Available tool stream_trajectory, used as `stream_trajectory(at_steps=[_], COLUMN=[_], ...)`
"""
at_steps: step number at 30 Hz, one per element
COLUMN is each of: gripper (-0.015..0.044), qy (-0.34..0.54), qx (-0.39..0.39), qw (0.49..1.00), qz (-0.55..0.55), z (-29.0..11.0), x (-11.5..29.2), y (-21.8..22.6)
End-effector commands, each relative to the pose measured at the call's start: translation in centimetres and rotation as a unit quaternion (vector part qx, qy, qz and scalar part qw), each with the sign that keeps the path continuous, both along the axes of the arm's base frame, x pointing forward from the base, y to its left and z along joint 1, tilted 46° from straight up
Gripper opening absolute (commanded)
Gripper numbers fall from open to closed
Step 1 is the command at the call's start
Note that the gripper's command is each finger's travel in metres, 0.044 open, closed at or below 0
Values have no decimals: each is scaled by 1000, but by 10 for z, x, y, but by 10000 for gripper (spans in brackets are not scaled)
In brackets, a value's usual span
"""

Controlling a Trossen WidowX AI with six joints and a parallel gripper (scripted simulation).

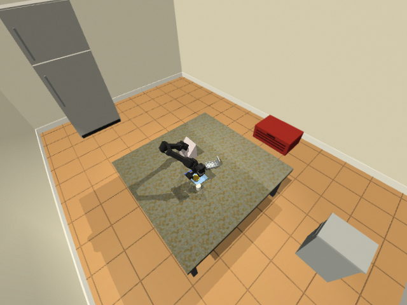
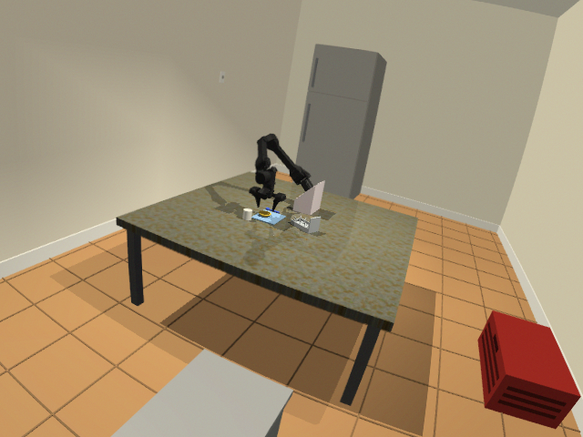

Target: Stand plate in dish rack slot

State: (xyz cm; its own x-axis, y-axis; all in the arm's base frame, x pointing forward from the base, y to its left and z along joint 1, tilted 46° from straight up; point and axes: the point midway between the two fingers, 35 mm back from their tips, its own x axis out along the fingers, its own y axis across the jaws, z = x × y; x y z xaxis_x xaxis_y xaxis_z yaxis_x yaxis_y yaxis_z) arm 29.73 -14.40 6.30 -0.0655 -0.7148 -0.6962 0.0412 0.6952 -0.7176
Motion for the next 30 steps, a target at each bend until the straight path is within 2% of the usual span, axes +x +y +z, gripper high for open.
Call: stream_trajectory(at_steps=[1,20,22,30], gripper=[400,400,368,354], qy=[2,3,3,3], qx=[-2,-4,-4,-4], qw=[1000,1000,1000,1000], qz=[2,3,3,3], z=[-5,-23,-23,-23], x=[-1,-5,-5,-5], y=[-5,-25,-25,-25])
